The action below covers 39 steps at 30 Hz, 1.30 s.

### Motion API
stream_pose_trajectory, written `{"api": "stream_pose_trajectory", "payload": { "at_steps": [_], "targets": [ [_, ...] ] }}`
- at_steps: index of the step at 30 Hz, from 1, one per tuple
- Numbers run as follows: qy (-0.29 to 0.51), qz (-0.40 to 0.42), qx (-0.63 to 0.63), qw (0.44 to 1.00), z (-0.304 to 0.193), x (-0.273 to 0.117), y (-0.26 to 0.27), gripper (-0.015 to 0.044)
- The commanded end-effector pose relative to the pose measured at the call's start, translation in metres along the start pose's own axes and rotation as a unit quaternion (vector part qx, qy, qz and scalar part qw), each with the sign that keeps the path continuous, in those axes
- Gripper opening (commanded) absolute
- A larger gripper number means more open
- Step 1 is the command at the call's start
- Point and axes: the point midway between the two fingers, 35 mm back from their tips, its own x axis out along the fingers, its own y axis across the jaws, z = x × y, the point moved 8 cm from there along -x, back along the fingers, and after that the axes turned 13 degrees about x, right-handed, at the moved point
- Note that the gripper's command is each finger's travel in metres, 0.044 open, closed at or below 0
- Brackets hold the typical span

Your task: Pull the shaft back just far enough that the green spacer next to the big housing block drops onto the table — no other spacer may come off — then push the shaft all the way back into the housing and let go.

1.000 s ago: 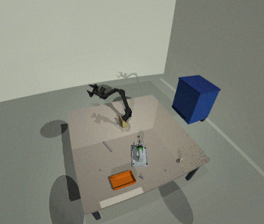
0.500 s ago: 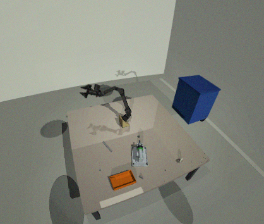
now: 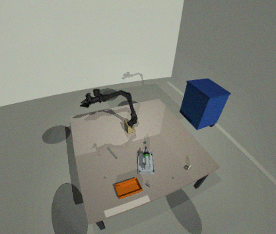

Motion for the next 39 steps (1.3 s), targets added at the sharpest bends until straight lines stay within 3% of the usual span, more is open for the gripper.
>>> {"api": "stream_pose_trajectory", "payload": {
  "at_steps": [1,10,20,29,39],
  "targets": [
    [0.078,-0.008,-0.060,0.995,-0.050,0.015,0.039,0.0440],
    [0.249,-0.031,-0.176,0.952,-0.177,0.020,0.107,0.0440],
    [0.425,-0.056,-0.306,0.850,-0.327,-0.021,0.154,0.0440],
    [0.563,-0.077,-0.422,0.706,-0.453,-0.097,0.166,0.0440],
    [0.683,-0.104,-0.521,0.501,-0.563,-0.221,0.149,0.0440]
  ]
}}
